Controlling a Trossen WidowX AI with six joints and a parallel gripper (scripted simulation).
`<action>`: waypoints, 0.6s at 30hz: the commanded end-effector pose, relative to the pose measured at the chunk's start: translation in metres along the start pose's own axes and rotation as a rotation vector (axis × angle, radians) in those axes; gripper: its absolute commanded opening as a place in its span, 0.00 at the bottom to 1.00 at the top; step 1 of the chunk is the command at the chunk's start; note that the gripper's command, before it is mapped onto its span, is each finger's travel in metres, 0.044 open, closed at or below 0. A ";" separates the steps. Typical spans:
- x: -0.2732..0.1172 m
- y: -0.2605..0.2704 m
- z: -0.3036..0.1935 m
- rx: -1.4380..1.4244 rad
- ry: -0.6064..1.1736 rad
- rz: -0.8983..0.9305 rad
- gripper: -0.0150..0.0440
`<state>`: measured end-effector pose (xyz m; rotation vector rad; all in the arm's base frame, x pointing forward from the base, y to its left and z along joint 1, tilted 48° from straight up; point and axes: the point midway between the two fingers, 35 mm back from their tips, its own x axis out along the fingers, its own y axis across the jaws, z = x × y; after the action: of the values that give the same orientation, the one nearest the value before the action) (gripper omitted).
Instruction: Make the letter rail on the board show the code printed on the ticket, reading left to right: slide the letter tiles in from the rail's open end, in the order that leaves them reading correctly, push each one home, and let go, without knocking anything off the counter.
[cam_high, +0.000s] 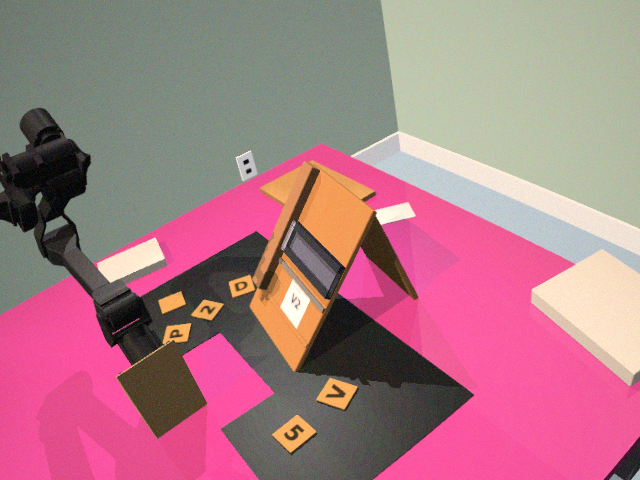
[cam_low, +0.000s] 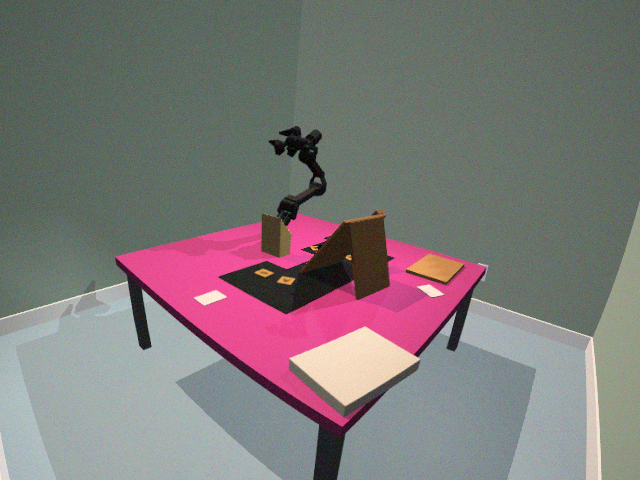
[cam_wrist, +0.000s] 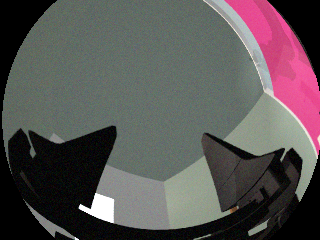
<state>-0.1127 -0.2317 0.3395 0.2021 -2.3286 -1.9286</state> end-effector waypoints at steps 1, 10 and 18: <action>0.000 -0.001 -0.002 -0.009 0.012 0.000 0.98; -0.053 -0.075 -0.082 -0.469 0.630 0.035 1.00; -0.143 -0.163 -0.107 -0.845 1.246 0.130 1.00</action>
<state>0.0223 -0.3400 0.2280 0.7663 -0.9030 -1.7892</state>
